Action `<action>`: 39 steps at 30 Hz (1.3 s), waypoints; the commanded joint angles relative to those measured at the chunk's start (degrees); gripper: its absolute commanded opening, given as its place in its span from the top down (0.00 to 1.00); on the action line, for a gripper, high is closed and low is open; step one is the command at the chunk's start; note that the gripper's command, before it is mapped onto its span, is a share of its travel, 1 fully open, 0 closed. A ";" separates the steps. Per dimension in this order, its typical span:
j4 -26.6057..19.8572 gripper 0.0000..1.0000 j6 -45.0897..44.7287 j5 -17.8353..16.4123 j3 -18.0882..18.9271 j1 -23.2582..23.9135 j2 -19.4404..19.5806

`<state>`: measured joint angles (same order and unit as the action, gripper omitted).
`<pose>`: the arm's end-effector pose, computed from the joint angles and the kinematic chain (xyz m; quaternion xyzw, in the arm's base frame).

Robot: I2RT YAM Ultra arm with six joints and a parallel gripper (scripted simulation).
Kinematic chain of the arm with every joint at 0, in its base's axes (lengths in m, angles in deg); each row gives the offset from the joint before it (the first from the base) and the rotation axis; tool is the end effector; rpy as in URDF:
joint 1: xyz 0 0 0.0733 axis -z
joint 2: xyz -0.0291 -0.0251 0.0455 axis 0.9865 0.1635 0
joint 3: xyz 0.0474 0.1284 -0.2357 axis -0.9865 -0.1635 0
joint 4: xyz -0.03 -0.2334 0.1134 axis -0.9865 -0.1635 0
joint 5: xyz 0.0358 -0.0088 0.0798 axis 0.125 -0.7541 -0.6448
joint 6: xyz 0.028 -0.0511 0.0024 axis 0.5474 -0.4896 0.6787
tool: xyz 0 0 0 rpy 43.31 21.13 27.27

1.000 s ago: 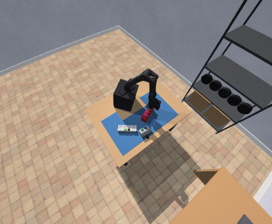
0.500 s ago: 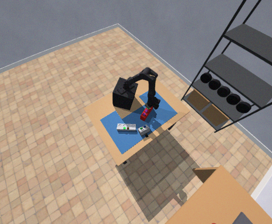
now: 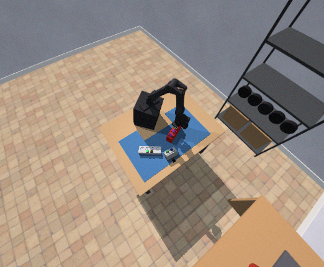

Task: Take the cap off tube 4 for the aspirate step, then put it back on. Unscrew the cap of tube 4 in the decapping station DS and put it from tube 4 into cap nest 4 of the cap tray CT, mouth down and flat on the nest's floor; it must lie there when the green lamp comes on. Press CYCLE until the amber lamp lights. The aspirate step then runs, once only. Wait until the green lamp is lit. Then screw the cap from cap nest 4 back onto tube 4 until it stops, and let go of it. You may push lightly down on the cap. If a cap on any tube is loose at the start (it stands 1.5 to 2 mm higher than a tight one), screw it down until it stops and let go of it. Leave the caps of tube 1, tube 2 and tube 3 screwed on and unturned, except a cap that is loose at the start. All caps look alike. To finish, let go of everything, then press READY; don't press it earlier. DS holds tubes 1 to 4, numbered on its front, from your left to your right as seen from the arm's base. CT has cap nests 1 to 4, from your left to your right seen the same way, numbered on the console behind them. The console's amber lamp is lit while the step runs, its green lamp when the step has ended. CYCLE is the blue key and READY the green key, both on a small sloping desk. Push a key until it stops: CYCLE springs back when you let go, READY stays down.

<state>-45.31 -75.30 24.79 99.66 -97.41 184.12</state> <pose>0.2956 0.0924 0.0214 -0.0273 0.9955 0.0451 0.0787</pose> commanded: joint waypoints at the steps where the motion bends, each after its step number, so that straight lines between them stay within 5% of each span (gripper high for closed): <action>1: -1.76 0.51 0.04 -0.04 -0.09 0.09 -2.27; 14: -8.64 0.51 -0.25 -0.09 -0.34 0.38 -9.40; 39: -8.74 0.51 -0.25 -0.09 -0.34 0.39 -9.50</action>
<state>-53.79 -75.50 24.73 99.22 -97.08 174.92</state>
